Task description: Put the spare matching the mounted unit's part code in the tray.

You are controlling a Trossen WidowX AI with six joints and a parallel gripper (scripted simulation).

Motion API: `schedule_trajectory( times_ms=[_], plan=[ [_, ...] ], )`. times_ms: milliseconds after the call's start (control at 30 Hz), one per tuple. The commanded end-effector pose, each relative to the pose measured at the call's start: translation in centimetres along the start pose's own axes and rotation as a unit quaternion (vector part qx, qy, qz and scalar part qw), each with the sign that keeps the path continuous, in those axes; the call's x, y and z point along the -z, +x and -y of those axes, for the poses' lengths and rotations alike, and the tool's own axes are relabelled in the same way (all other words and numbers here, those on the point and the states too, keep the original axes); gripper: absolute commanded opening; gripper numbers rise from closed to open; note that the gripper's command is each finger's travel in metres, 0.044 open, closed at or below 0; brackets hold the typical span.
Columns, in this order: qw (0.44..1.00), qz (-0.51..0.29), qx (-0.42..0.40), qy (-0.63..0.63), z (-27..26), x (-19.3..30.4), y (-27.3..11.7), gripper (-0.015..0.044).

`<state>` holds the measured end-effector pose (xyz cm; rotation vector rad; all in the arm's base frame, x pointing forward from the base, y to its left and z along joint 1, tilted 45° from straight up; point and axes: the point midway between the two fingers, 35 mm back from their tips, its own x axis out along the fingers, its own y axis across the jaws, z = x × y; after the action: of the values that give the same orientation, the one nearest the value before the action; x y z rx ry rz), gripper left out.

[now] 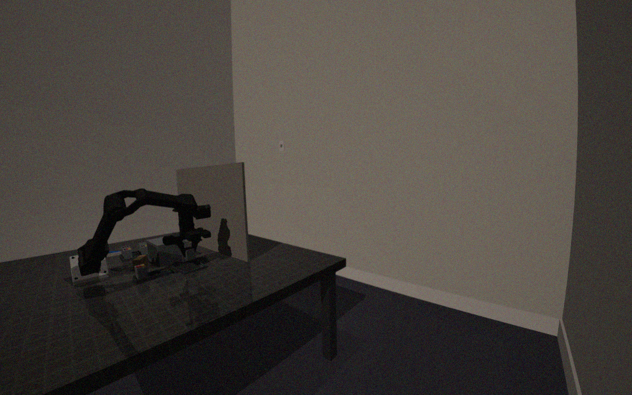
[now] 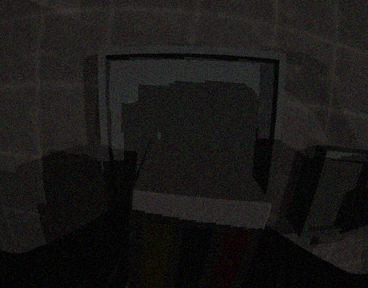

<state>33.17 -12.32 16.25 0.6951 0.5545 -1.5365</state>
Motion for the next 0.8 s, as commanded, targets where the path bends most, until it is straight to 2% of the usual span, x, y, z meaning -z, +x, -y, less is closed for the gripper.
schedule_trajectory(
  times_ms=[0, 767],
  plan=[
    [1.000, 0.003, 0.001, -0.002, 0.1, 0.0, 0.4, 0.0000],
    [1.000, 0.005, 0.001, -0.002, 0.3, -0.1, 2.0, 0.0000]
  ],
)
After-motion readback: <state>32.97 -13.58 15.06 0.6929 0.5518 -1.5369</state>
